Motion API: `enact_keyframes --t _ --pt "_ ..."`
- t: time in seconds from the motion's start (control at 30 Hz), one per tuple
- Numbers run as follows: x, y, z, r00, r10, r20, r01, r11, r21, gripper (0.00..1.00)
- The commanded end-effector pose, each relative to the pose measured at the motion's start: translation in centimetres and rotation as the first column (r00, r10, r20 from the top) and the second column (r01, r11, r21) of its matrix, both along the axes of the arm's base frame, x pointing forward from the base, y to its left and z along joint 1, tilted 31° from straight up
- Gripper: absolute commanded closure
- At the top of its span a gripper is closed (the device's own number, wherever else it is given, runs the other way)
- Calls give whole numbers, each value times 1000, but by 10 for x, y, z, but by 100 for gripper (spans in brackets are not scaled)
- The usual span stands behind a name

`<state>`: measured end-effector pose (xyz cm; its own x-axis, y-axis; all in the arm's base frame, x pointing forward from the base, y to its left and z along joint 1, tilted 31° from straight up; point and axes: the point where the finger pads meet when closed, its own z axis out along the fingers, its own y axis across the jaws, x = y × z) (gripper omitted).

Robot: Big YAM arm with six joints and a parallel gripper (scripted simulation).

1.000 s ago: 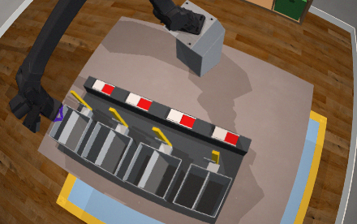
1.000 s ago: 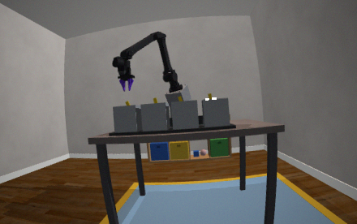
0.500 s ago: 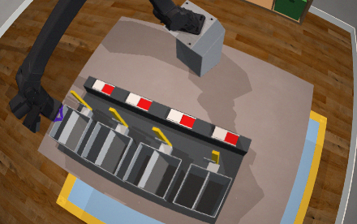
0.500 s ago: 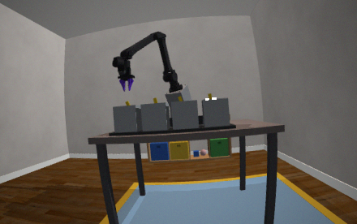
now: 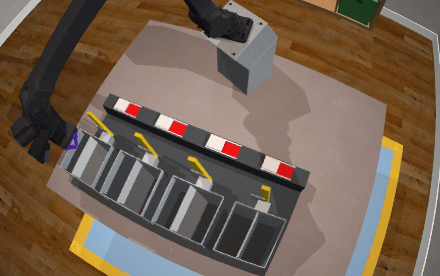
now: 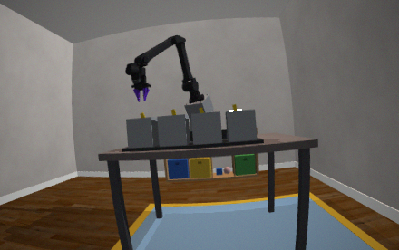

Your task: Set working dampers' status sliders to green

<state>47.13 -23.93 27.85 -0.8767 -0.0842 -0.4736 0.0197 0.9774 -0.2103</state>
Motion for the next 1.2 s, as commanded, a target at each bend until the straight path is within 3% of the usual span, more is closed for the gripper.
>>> enact_keyframes --t 0.0,0.87,0.9,0.93,1.0,1.17 --pt "4 -1 18 1000 -9 29 9 1000 -6 64" --pt "4 -1 18 1000 -9 29 9 1000 -6 64" --pt "0 -5 14 1000 -9 21 9 1000 -3 64" --pt "-8 -7 -6 1000 4 -16 -4 1000 18 64" --pt "-21 -20 -24 999 33 -32 -30 997 77 64" --pt "-37 -30 -34 998 58 -27 -54 990 130 64"
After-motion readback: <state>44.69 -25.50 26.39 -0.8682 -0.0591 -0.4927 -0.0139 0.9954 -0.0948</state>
